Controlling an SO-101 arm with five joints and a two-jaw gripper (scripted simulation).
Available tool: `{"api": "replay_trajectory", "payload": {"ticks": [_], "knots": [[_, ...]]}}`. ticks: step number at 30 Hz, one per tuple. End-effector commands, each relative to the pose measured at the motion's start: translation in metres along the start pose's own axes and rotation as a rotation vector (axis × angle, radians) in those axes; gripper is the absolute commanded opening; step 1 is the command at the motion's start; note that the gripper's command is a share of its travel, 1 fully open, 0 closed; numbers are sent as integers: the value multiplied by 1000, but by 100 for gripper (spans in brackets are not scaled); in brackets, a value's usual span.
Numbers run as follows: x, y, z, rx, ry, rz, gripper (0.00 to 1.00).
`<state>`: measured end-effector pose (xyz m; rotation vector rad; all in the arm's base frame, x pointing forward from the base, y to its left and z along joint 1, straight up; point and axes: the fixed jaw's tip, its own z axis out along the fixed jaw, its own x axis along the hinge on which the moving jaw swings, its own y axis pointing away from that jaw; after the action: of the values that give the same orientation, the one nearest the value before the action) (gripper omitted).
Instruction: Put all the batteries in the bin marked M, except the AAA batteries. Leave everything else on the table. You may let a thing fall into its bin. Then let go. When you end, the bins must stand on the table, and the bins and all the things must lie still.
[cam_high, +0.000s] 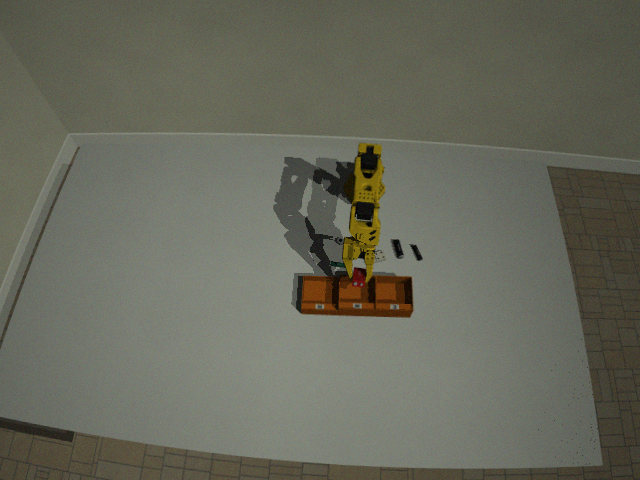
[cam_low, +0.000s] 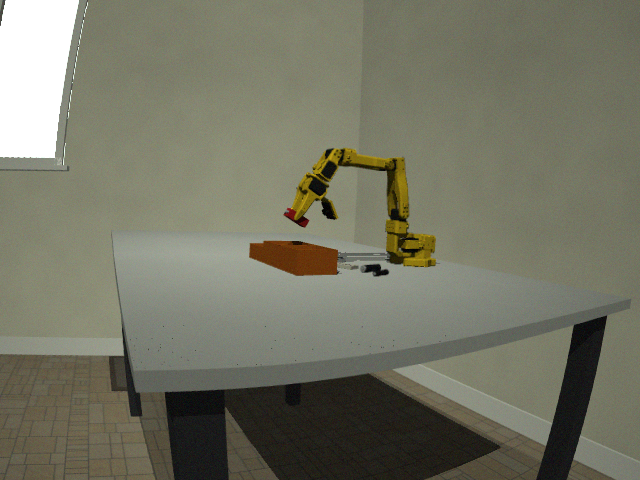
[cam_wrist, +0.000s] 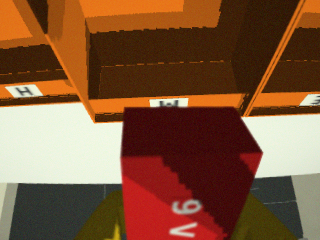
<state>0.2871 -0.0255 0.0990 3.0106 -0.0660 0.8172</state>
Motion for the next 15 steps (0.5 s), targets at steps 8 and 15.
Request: {"api": "replay_trajectory", "payload": {"ticks": [8,15], "knots": [[8,-3,-5,6,46,-16,27],[8,-3,-5,6,46,-16,34]]}}
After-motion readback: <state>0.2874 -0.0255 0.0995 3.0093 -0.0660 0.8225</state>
